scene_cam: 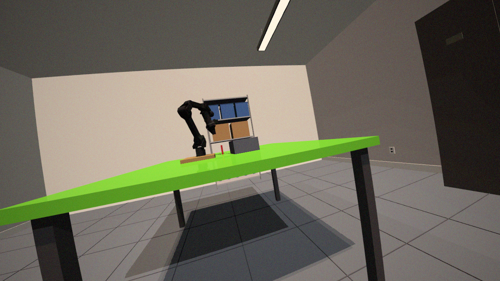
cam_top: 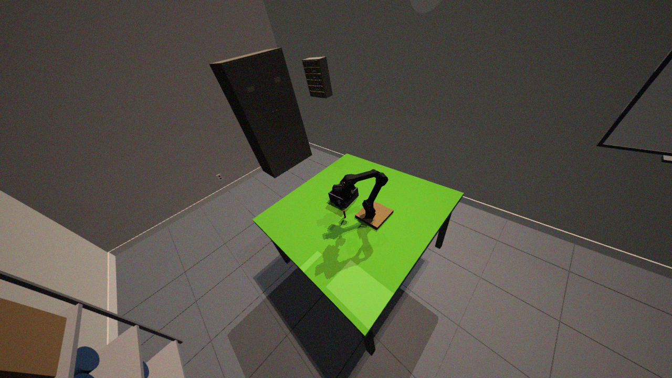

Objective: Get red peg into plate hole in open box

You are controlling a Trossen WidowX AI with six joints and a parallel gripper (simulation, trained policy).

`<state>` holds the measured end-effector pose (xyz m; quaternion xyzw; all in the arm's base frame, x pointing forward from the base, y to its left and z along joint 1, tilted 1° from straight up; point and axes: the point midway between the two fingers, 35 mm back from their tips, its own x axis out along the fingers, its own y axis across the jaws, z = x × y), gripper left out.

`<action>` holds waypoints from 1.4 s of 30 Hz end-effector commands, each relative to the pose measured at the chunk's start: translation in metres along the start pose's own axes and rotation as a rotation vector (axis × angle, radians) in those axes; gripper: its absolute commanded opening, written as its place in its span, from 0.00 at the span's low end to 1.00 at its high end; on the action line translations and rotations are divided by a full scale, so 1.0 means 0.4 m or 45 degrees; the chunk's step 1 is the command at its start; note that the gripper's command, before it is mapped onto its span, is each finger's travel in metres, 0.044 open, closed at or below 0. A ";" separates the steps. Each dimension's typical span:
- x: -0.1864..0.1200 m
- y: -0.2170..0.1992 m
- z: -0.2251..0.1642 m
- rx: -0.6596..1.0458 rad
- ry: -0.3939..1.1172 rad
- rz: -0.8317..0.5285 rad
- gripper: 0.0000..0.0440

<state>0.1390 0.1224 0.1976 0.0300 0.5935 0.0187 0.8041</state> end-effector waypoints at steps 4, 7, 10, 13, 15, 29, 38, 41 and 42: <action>0.061 -0.021 -0.006 0.229 0.118 -0.095 1.00; 0.091 -0.030 -0.006 0.347 0.164 -0.140 1.00; 0.124 -0.038 -0.004 0.465 0.205 -0.184 1.00; 0.157 -0.045 -0.002 0.568 0.235 -0.224 1.00; 0.179 -0.049 -0.001 0.626 0.249 -0.246 1.00; 0.334 -0.070 0.003 0.830 0.245 -0.333 1.00; 0.409 -0.089 -0.007 0.847 0.236 -0.373 0.81; 0.426 -0.095 -0.013 0.855 0.246 -0.393 0.63; 0.430 -0.097 -0.014 0.858 0.249 -0.400 0.57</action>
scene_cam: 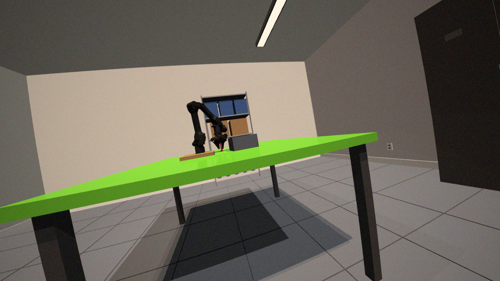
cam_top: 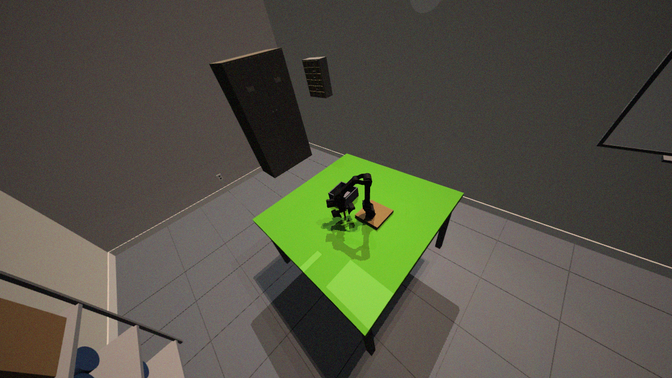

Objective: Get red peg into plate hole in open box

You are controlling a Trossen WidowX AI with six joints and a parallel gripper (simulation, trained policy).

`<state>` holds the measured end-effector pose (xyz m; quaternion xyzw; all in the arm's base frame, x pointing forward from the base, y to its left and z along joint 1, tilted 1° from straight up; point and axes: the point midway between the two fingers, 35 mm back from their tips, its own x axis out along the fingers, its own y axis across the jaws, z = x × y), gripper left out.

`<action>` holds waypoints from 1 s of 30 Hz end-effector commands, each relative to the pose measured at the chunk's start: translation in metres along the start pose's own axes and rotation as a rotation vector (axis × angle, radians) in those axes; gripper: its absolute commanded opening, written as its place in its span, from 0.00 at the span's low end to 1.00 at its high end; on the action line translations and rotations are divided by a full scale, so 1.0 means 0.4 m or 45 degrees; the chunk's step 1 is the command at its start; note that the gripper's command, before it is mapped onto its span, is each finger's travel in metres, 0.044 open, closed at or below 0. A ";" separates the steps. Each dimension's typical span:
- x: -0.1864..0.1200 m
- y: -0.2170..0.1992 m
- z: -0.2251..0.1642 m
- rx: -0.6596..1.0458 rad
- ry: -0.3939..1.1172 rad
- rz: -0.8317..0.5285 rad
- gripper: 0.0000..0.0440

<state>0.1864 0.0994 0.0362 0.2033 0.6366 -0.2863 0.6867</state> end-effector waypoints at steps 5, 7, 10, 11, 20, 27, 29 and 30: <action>0.034 -0.016 0.005 0.029 0.006 -0.072 0.27; 0.038 -0.018 0.007 0.031 0.008 -0.089 0.15; 0.041 -0.021 0.010 0.030 0.007 -0.115 0.00; 0.033 -0.018 0.021 0.031 -0.016 -0.108 0.00; -0.057 -0.029 0.089 0.041 -0.148 -0.089 0.00; -0.145 -0.033 0.153 0.089 -0.243 -0.053 0.00; -0.169 -0.036 0.174 0.115 -0.270 -0.045 0.00; -0.180 -0.039 0.184 0.130 -0.282 -0.043 0.00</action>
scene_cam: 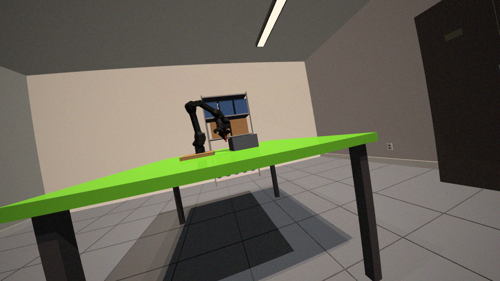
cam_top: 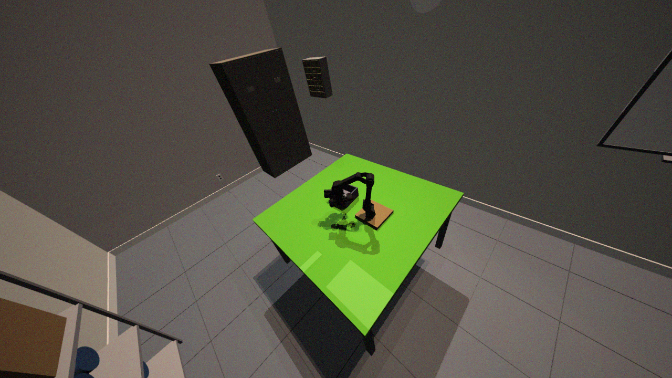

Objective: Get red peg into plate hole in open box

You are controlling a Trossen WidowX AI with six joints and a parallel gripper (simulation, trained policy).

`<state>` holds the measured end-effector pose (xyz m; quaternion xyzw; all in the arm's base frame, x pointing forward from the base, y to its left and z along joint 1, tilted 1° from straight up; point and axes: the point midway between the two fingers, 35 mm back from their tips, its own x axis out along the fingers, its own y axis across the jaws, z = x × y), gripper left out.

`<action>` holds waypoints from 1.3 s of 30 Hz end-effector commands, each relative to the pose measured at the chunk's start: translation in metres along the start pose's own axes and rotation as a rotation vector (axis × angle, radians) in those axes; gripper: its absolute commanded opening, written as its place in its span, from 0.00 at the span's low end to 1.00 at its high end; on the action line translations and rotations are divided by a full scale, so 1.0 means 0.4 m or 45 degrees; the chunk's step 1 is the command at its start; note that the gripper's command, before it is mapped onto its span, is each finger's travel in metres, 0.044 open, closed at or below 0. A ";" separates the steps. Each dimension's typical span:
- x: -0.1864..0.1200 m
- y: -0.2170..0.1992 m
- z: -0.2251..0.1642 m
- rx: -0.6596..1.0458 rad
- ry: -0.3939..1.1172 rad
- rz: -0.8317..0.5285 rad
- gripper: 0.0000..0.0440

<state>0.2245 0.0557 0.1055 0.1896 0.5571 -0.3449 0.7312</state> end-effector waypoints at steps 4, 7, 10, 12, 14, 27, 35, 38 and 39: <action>-0.038 -0.015 0.074 0.090 -0.065 0.003 0.00; -0.043 -0.024 0.111 0.139 -0.089 0.001 0.00; -0.044 -0.032 0.147 0.184 -0.108 -0.001 0.00; -0.041 -0.038 0.170 0.211 -0.119 -0.004 0.00; -0.037 -0.045 0.193 0.235 -0.128 -0.008 0.00; 0.032 -0.077 0.325 0.292 -0.144 -0.027 0.00; 0.087 -0.089 0.376 0.245 -0.109 -0.016 0.00; 0.108 -0.091 0.388 0.216 -0.092 -0.007 0.00; 0.116 -0.091 0.390 0.206 -0.085 -0.004 0.00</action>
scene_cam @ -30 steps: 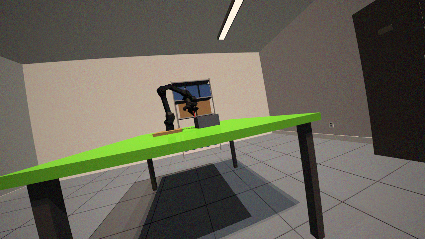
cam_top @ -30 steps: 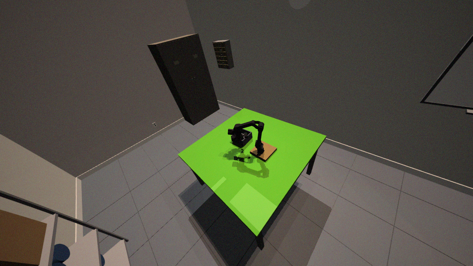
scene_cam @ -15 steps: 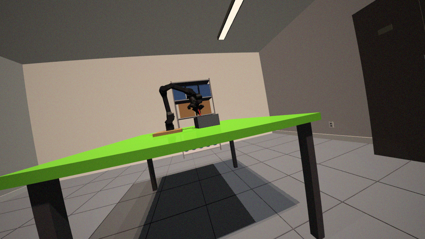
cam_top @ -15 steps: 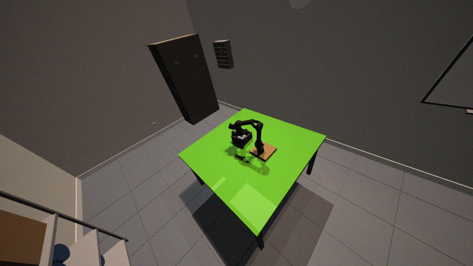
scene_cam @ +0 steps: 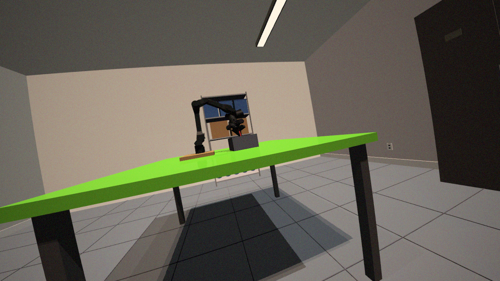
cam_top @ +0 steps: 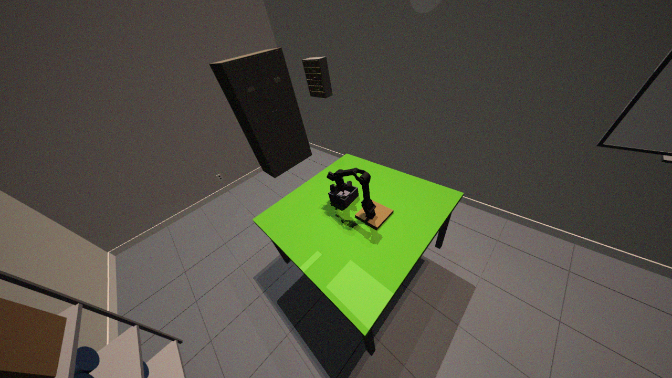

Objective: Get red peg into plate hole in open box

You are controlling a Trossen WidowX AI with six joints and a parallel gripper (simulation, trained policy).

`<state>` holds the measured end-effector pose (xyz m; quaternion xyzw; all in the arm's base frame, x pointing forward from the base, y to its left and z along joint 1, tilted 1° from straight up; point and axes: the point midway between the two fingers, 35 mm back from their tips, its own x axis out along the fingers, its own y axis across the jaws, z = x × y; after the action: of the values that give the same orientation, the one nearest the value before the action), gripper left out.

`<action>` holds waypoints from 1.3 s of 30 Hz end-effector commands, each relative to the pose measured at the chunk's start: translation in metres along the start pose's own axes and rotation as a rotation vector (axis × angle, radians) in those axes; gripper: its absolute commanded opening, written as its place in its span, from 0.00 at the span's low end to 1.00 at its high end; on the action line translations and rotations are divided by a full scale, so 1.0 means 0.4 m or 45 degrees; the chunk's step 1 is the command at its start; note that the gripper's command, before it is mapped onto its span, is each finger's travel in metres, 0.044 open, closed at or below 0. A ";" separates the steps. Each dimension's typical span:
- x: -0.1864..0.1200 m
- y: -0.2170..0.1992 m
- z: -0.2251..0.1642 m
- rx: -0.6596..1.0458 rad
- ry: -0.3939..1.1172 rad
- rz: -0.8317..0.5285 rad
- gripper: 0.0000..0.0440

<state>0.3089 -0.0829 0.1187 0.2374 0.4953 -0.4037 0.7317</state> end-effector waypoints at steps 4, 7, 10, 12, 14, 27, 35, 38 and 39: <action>0.046 0.003 0.004 -0.068 0.051 0.017 0.00; 0.067 0.002 -0.003 -0.106 0.084 0.021 0.03; 0.087 0.000 -0.011 -0.138 0.120 0.023 0.16; 0.099 0.001 -0.012 -0.150 0.138 0.025 0.28; 0.106 0.001 -0.004 -0.163 0.146 0.029 0.33; 0.080 0.058 0.072 -0.206 0.174 0.105 0.76; 0.049 0.117 0.110 -0.223 0.212 0.190 1.00; 0.029 0.141 0.123 -0.236 0.224 0.224 1.00; 0.023 0.150 0.127 -0.239 0.226 0.236 1.00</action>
<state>0.3669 -0.1002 0.1140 0.2343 0.5869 -0.2911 0.7182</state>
